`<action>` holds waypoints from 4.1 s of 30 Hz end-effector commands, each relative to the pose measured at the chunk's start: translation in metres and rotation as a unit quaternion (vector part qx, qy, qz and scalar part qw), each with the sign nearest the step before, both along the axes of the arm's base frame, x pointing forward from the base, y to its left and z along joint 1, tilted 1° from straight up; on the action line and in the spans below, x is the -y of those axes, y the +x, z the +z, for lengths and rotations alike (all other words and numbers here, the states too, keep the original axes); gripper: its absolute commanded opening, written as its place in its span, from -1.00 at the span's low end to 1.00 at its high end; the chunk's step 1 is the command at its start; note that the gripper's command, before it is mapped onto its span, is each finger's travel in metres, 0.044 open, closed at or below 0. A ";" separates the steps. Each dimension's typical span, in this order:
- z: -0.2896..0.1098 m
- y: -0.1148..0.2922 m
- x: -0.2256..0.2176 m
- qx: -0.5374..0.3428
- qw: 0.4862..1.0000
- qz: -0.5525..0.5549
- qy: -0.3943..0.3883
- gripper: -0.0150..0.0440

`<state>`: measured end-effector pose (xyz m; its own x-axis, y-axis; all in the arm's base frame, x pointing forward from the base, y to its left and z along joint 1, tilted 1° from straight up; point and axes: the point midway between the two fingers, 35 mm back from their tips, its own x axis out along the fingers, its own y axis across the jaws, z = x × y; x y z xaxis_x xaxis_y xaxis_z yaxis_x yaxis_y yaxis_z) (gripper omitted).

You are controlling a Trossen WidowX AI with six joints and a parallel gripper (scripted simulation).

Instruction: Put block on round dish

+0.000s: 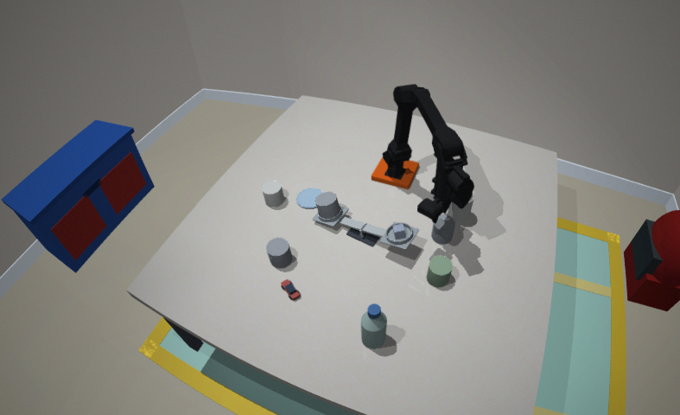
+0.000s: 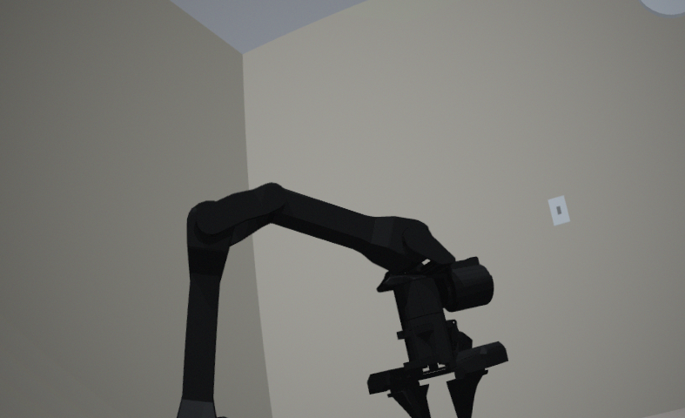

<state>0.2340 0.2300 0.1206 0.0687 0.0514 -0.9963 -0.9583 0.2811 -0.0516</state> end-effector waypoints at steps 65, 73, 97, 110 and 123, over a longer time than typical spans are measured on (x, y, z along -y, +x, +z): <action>0.030 0.090 0.099 -0.046 0.402 -0.914 0.028 0.39; 0.026 0.090 0.100 -0.046 0.393 -0.918 0.028 0.39; -0.015 0.091 0.099 -0.046 0.393 -0.918 0.028 0.39; -0.022 0.090 0.099 -0.046 0.393 -0.918 0.028 -0.03; 0.005 0.094 0.098 -0.046 0.393 -0.918 0.028 -0.49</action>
